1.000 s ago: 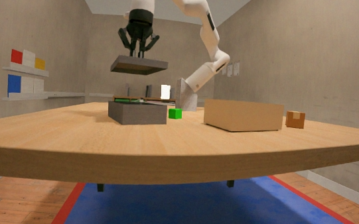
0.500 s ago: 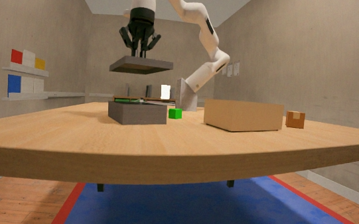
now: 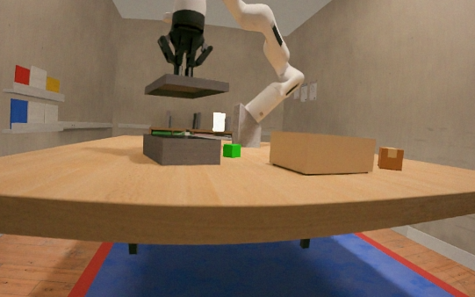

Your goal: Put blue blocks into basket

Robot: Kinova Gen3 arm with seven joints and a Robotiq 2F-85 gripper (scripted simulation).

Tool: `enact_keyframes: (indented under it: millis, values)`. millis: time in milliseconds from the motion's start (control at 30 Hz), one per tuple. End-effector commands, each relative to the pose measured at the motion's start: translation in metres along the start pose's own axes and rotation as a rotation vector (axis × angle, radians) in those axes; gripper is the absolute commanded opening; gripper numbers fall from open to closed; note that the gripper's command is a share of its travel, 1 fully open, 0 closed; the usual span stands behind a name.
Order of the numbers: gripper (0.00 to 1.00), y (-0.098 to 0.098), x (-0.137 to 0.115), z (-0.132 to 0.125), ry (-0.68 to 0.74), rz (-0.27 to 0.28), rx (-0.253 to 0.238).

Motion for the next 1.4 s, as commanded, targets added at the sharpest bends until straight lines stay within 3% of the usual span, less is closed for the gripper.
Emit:
enact_keyframes:
  millis: [0, 567, 1367]
  values:
    - [0.10, -0.002, 0.000, 0.000, 0.000, -0.002, -0.002]
    - [0.10, 0.008, 0.001, -0.001, 0.000, -0.002, -0.002]
    - [0.10, 0.050, 0.002, -0.002, 0.000, -0.002, -0.002]
Point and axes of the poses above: the point where the finger pads meet when closed, its own y axis out along the fingers, its own z axis across the jaws, x = y × z, the point moved 7 cm from there along -y, back along the fingers, and after that the axes turned 11 degrees about y, right-handed, at the moved point
